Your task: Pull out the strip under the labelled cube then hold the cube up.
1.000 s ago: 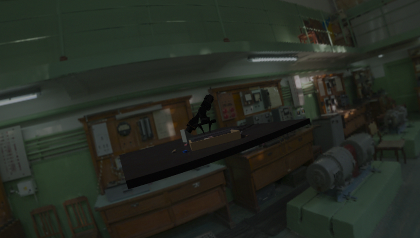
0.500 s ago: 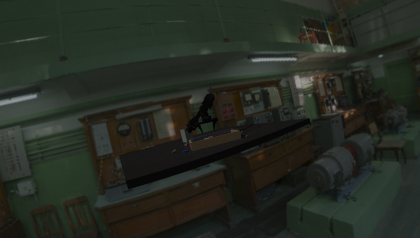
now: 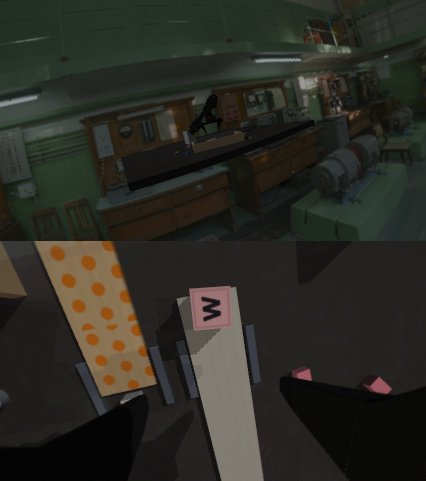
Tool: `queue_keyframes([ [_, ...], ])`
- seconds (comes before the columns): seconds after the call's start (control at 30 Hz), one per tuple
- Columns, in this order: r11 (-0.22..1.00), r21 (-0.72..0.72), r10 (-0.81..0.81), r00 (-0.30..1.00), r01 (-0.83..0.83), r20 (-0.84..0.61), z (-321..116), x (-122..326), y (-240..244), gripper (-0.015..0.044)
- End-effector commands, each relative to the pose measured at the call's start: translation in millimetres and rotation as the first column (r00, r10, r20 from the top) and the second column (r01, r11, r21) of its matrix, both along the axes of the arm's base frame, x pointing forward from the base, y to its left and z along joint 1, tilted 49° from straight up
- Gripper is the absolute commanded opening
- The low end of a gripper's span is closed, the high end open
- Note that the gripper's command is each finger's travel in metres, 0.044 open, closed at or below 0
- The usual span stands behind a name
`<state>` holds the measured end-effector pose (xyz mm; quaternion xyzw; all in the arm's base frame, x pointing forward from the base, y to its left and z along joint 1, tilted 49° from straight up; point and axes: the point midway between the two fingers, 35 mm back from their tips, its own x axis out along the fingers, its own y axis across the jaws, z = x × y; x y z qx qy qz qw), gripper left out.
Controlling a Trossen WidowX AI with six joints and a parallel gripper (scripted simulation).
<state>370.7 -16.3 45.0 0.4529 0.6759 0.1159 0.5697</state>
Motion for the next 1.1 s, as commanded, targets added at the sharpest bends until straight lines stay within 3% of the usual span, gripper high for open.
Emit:
queue_keyframes([
  [0.0,1.000,-0.002,0.005,1.000,-0.005,-0.006,-6.0,12.4,-5.6,0.0440],
  [0.37,1.000,-0.002,0.005,1.000,-0.005,-0.004,-20.1,45.5,-20.9,0.0440],
  [0.63,1.000,-0.003,0.005,1.000,-0.005,-0.004,-27.1,46.6,-13.4,0.0250],
  [1.07,1.000,-0.002,0.004,1.000,-0.004,-0.003,-41.4,47.9,2.4,0.0250],
])
